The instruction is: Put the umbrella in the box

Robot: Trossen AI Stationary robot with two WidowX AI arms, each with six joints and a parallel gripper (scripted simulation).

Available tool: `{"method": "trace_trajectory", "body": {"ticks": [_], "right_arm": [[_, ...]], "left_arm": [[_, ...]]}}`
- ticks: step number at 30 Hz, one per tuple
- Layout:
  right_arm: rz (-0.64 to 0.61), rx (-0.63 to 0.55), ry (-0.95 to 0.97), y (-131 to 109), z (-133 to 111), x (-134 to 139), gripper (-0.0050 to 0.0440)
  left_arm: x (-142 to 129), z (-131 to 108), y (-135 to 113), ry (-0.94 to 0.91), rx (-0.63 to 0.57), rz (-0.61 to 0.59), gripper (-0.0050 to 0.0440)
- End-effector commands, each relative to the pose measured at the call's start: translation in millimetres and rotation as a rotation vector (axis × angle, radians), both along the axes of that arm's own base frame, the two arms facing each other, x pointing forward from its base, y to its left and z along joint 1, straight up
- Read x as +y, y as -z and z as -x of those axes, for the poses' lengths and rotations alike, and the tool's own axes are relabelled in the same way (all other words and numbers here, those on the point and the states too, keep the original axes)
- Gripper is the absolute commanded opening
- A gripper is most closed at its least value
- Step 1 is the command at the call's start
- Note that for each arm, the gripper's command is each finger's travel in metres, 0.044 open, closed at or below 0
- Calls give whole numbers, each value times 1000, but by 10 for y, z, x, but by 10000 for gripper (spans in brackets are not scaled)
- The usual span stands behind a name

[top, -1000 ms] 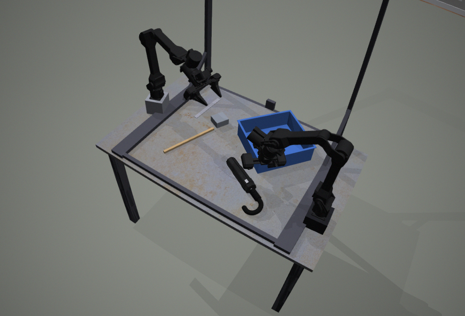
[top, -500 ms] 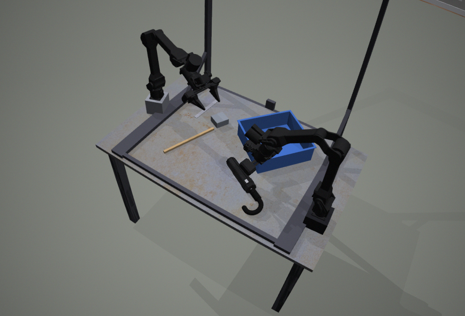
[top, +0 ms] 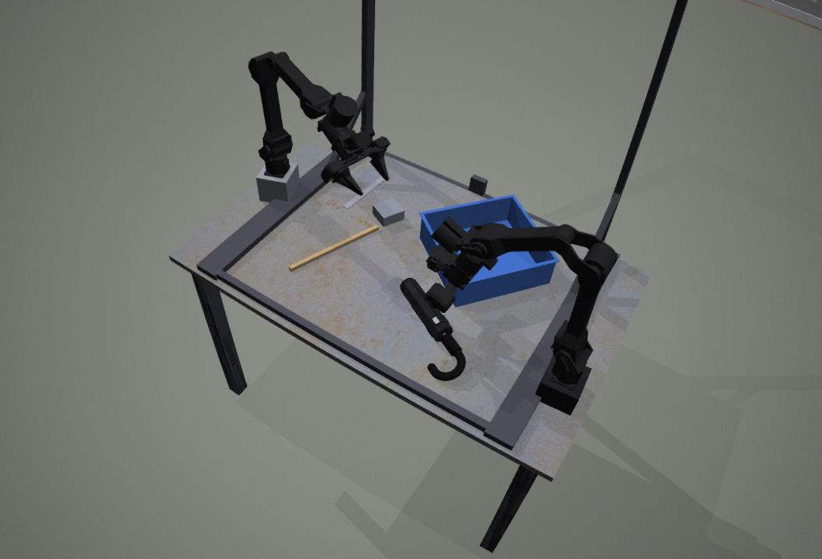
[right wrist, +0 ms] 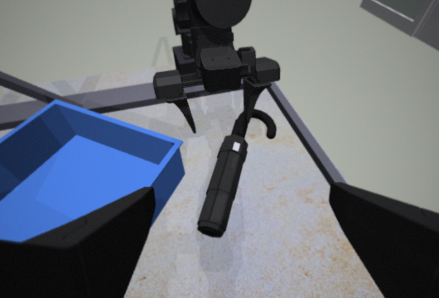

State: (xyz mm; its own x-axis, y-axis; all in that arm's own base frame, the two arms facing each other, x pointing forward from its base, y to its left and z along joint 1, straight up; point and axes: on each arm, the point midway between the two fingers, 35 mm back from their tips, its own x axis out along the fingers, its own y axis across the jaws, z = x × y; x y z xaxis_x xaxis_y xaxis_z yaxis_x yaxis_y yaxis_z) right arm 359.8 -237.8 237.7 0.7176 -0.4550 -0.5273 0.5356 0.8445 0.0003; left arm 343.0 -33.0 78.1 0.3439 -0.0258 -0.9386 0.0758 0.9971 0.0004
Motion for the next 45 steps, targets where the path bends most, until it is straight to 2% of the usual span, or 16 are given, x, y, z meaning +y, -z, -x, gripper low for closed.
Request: {"method": "trace_trajectory", "body": {"ticks": [1, 5, 7, 10, 13, 24, 33, 45], "right_arm": [[16, -23, -2, -122, 3, 0, 400], [16, -23, -2, -122, 3, 0, 400], [16, -23, -2, -122, 3, 0, 400], [16, -23, -2, -122, 3, 0, 400], [16, -23, -2, -122, 3, 0, 400], [16, -23, -2, -122, 3, 0, 400], [16, -23, -2, -122, 3, 0, 400], [16, -23, -2, -122, 3, 0, 400]], "left_arm": [[-6, -55, -78, -10, -23, 1, 440], [-4, -34, -79, -6, -23, 3, 440], [2, -30, -35, -9, -13, 0, 395], [23, 0, 25, -3, -2, 0, 395], [43, 3, -7, 44, -47, 12, 395], [255, 79, 451, 365, -180, 62, 395], [317, 96, 552, 478, -236, 79, 395], [312, -11, 521, 492, -262, 71, 395]]}}
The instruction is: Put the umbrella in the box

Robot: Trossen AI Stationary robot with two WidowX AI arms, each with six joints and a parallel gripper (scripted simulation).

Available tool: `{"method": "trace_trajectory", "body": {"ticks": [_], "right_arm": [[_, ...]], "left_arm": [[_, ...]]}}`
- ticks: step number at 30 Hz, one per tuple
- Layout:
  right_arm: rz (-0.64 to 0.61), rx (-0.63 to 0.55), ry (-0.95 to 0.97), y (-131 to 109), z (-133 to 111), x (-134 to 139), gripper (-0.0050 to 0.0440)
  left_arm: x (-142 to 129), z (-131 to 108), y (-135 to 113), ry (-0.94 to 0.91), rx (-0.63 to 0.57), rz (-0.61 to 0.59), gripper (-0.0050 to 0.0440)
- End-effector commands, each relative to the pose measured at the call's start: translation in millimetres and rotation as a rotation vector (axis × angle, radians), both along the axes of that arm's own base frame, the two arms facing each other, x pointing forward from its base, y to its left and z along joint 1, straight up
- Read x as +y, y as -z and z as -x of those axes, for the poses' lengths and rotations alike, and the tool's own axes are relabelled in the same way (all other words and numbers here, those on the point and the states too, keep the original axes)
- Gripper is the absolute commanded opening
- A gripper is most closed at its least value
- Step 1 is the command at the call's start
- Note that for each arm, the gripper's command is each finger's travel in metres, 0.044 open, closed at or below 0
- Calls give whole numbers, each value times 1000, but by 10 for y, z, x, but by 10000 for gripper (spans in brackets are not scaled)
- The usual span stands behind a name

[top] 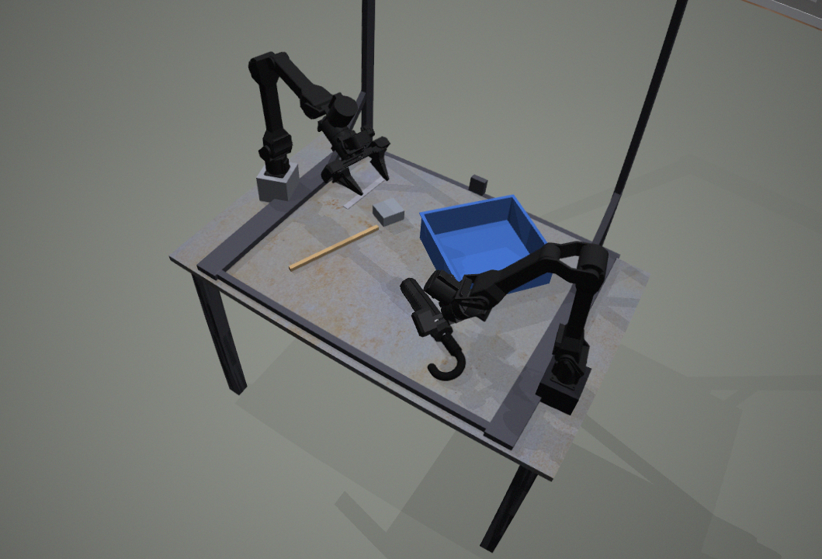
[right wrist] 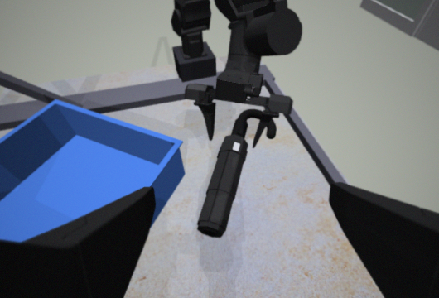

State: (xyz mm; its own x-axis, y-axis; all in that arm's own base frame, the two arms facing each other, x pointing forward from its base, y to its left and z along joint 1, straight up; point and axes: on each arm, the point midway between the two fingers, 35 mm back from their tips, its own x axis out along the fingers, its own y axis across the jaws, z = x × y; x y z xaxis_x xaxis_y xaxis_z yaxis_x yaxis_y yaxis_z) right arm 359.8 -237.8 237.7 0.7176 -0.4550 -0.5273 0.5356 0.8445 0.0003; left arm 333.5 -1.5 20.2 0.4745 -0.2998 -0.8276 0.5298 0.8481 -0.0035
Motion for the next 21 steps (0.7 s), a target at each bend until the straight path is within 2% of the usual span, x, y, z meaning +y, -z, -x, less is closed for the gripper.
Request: {"method": "trace_trajectory", "body": {"ticks": [1, 21], "right_arm": [[16, -23, -2, -122, 3, 0, 400], [16, -23, -2, -122, 3, 0, 400]], "left_arm": [[-12, -114, -47, 12, -31, -4, 395], [-92, -247, 180, 6, -30, -4, 395]]}}
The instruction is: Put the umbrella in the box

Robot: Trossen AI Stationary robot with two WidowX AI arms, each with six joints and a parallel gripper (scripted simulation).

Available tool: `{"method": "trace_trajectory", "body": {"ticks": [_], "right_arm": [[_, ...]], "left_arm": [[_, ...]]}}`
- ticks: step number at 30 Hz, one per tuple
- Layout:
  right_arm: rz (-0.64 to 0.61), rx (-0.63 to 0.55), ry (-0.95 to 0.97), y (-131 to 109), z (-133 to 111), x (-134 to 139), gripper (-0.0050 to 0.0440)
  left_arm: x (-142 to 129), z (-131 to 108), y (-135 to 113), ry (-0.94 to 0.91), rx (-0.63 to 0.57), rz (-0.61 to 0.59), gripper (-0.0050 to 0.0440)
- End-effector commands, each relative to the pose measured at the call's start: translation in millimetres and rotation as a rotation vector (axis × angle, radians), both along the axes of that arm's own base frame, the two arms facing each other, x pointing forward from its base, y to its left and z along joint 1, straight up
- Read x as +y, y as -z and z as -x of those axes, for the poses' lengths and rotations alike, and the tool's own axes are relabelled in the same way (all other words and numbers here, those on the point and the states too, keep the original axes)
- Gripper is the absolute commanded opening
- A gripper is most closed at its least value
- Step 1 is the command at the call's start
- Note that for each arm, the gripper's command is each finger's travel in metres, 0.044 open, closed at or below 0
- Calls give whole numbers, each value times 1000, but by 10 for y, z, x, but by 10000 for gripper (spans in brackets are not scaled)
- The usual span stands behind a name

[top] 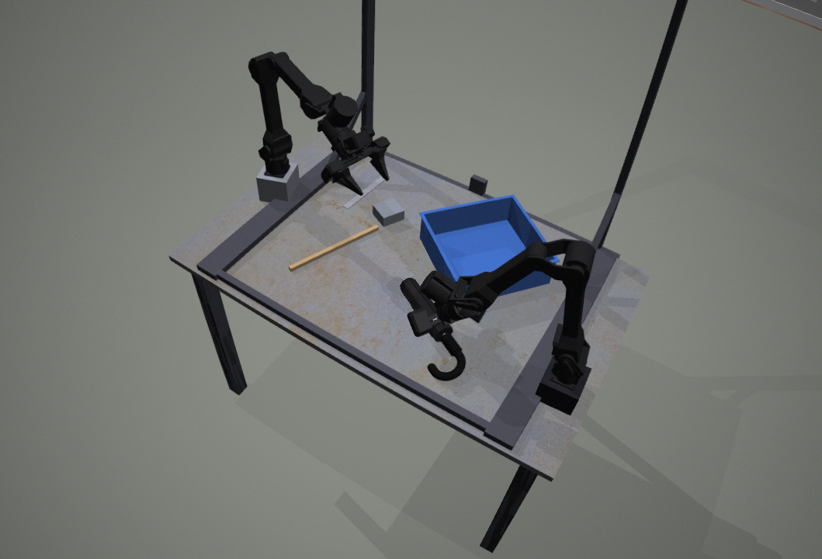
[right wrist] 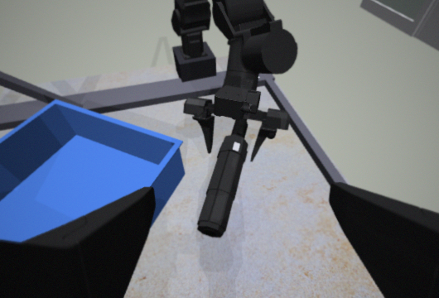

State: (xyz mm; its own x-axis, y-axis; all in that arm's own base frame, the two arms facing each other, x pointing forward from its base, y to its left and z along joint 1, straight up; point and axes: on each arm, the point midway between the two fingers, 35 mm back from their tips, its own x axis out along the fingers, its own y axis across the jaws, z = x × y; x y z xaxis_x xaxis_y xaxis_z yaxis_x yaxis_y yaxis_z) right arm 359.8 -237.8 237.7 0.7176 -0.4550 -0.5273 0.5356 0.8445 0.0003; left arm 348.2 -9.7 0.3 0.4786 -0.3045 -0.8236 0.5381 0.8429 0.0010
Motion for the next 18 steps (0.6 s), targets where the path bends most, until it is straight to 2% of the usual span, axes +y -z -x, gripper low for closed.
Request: {"method": "trace_trajectory", "body": {"ticks": [1, 18], "right_arm": [[16, -23, -2, -122, 3, 0, 400], [16, -23, -2, -122, 3, 0, 400]], "left_arm": [[-15, -108, -6, -4, -22, -4, 395], [-86, -219, 181, -4, -22, -3, 395]]}}
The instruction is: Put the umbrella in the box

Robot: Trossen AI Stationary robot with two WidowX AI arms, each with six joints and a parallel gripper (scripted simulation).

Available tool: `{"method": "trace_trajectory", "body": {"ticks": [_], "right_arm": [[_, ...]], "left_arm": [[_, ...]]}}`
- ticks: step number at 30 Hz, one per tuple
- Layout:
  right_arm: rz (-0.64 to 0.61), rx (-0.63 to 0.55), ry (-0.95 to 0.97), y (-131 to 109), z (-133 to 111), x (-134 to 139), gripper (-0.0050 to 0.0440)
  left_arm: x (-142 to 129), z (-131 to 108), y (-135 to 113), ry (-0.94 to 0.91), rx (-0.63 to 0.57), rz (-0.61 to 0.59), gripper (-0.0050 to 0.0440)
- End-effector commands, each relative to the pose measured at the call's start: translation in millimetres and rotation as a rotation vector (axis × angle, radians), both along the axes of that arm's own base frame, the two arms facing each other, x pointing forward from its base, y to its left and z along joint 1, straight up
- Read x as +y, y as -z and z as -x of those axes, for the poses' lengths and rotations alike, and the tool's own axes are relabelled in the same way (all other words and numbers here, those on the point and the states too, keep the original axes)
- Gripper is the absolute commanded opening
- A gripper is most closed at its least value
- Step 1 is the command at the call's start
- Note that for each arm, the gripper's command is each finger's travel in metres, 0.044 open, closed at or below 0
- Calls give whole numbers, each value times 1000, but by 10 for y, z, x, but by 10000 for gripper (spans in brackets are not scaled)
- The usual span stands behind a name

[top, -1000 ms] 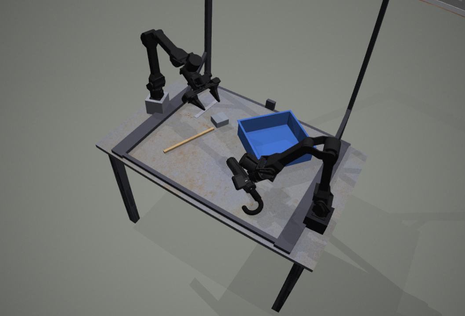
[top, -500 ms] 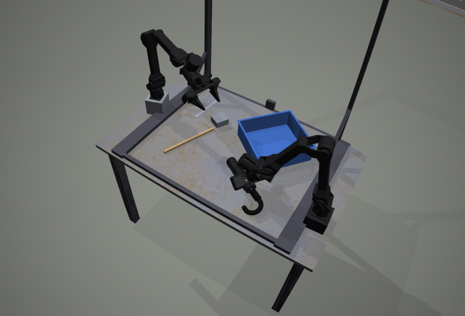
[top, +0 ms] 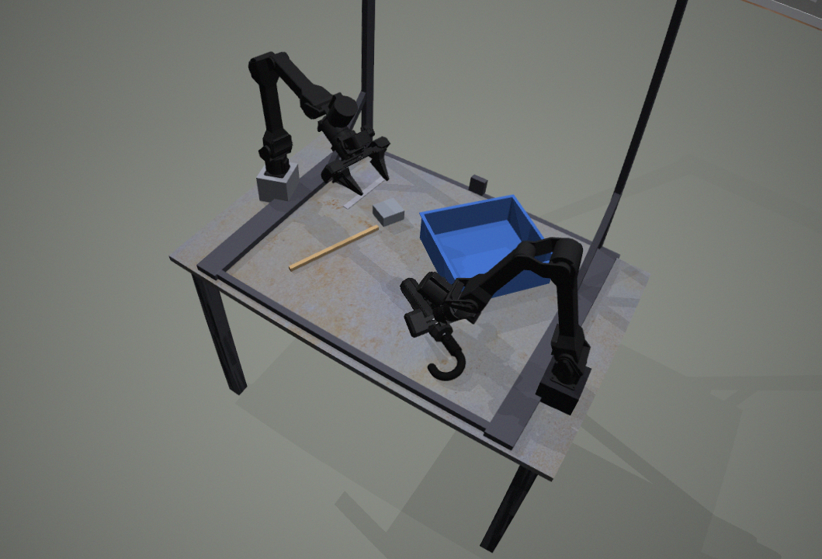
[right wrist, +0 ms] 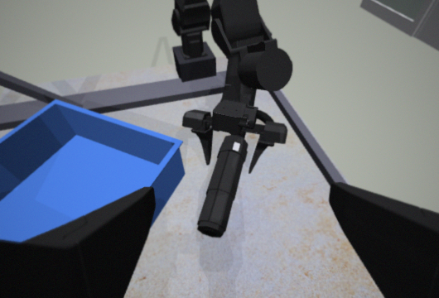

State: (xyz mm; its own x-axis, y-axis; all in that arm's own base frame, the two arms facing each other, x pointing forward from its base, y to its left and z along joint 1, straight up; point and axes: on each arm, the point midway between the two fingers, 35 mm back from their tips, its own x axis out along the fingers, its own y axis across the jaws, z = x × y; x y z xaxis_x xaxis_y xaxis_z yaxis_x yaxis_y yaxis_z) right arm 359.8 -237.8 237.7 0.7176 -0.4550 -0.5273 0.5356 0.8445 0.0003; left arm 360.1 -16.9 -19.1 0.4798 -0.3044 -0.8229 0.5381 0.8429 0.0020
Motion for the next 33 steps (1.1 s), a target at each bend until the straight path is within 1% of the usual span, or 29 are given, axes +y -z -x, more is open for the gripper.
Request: {"method": "trace_trajectory", "body": {"ticks": [1, 16, 20, 21, 23, 24, 28, 29, 31, 32, 33], "right_arm": [[16, -23, -2, -122, 3, 0, 400], [16, -23, -2, -122, 3, 0, 400], [16, -23, -2, -122, 3, 0, 400], [16, -23, -2, -122, 3, 0, 400], [16, -23, -2, -122, 3, 0, 400], [16, -23, -2, -122, 3, 0, 400], [16, -23, -2, -122, 3, 0, 400], [16, -23, -2, -122, 3, 0, 400], [16, -23, -2, -122, 3, 0, 400], [16, -23, -2, -122, 3, 0, 400], [16, -23, -2, -122, 3, 0, 400]], "left_arm": [[-18, -107, -1, -4, -21, -3, 395], [-78, -199, 155, -4, -21, -3, 395], [-73, -184, 165, -5, -17, -1, 395], [-71, -184, 165, -5, -18, -2, 376], [-71, -184, 165, -4, -18, -2, 376], [-71, -183, 165, -4, -18, -2, 356], [-72, -170, 143, -1, -21, -1, 356], [-72, -170, 143, -1, -21, -1, 336], [-72, -170, 143, -1, -21, -1, 336], [-72, -170, 143, -1, -21, -1, 316], [-72, -170, 143, -1, -21, -1, 316]]}}
